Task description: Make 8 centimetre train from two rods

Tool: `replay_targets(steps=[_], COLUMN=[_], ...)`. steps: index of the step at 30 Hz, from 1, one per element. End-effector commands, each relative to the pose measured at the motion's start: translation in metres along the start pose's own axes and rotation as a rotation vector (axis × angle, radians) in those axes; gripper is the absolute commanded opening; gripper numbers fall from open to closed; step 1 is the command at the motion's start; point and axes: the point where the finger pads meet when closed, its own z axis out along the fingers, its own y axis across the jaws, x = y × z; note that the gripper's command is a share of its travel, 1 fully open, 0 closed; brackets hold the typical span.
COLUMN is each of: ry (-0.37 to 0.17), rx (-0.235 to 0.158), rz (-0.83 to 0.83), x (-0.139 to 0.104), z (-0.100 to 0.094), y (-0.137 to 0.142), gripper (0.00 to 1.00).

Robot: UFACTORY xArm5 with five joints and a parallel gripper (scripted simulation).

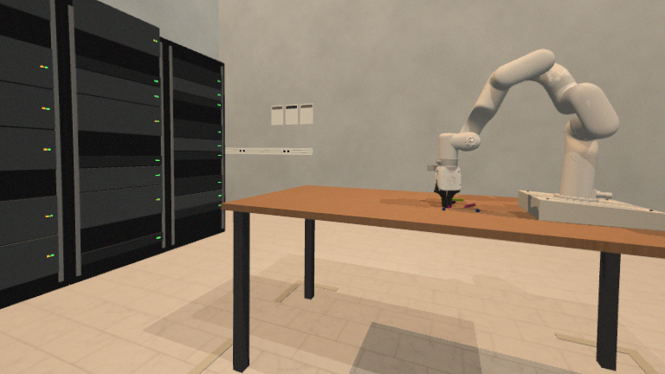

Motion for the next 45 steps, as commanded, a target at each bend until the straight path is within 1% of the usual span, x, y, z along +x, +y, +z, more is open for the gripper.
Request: replay_targets(steps=[1,4,5,7,8,10,11,13,14,18,19,34,39,45], ry=[0.002,0.002,0.002,0.002,0.002,0.002,0.002,0.002,0.002,0.002,0.002,0.002,0.002,0.002], rx=[0.003,0.003,0.003,0.003,0.003,0.003,0.003,0.003,0.003,0.003,0.003,0.003,0.003,0.003], rz=[0.000,0.000,0.000,0.000,0.000,0.000,0.000,0.000,0.000,0.000,0.000,0.000,0.000,0.000], x=[0.001,0.001,0.001,0.001,0.001,0.001,0.001,0.001,0.001,0.001,0.001,0.000,0.000,0.000], z=[-0.001,-0.001,-0.001,-0.001,-0.001,-0.001,-0.001,-0.001,-0.001,-0.001,-0.001,-0.004,-0.019,-0.051], y=[-0.001,-0.001,-0.001,-0.001,-0.001,-0.001,-0.001,-0.001,-0.001,-0.001,-0.001,-0.001,-0.002,-0.002], gripper=[0.04,0.04,0.08,0.08,0.12,0.12,0.16,0.16,0.20,0.20,0.24,0.24,0.24,0.24])
